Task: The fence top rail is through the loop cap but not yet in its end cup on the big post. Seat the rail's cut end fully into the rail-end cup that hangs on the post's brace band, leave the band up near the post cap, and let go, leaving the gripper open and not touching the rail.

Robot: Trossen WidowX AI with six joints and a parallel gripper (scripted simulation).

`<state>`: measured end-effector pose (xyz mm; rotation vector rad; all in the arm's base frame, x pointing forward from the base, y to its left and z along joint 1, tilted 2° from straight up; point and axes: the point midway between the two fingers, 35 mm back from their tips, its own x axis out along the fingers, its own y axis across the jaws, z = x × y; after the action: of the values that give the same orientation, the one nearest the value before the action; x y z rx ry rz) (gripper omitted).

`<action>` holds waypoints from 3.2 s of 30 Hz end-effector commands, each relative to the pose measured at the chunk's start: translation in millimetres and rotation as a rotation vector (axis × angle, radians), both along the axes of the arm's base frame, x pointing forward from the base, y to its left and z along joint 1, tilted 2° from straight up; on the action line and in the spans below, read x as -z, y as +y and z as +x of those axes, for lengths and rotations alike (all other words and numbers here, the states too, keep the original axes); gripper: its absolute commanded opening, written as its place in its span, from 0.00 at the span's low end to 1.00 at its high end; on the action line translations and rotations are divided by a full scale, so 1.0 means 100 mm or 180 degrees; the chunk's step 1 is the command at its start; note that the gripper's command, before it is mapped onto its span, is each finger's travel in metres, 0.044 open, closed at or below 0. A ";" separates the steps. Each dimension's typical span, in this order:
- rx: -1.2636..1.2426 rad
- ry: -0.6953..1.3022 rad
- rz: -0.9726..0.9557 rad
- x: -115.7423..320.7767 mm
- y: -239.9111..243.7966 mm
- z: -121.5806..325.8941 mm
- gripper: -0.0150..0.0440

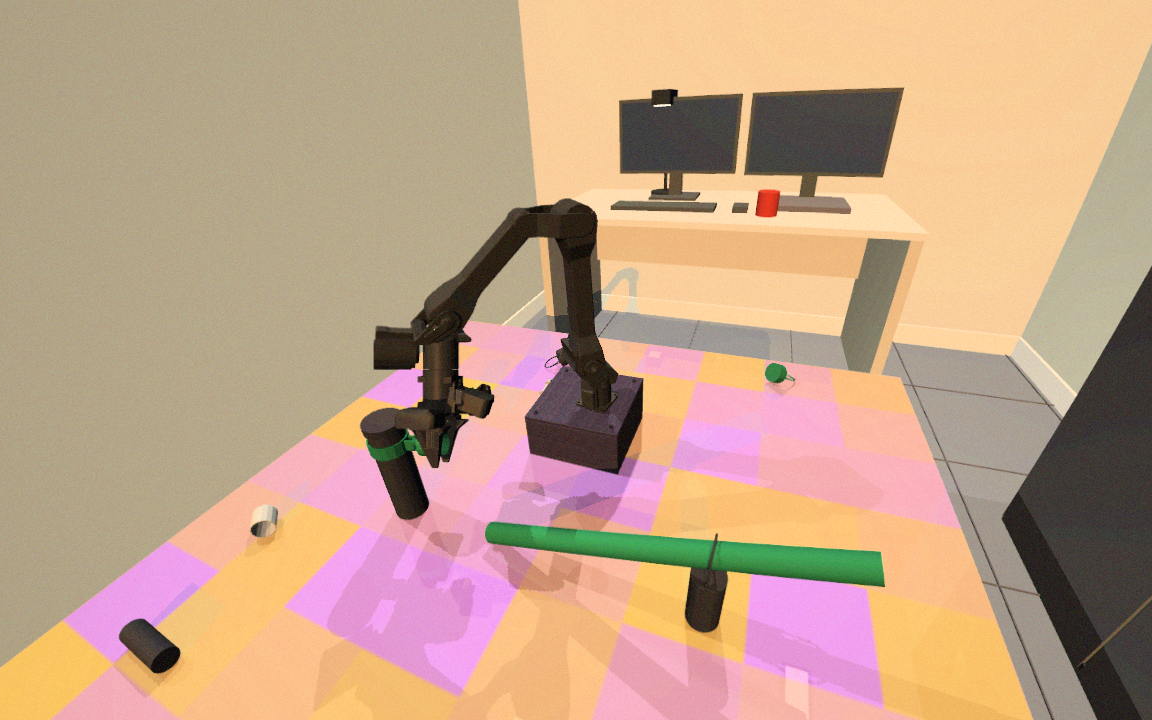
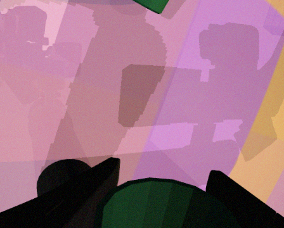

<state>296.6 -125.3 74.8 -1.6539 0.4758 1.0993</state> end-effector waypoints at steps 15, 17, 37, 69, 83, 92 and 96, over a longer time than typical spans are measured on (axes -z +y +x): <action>0.0549 -0.0004 0.0018 0.00 0.04 0.14 0.25; 0.0578 -0.0003 0.0019 0.00 0.04 0.15 0.25; 0.1027 -0.0012 0.0048 -0.01 0.07 0.27 0.25; 0.0907 -0.0019 0.0049 -0.02 0.08 0.25 0.70; 0.0998 -0.0010 0.0056 -0.40 0.47 0.18 1.00; 0.1857 0.0164 0.0623 -0.56 0.73 0.20 1.00; 0.2664 0.0310 0.1131 -0.74 0.97 0.16 1.00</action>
<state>316.5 -53.4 125.8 -1.2171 0.7928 0.7447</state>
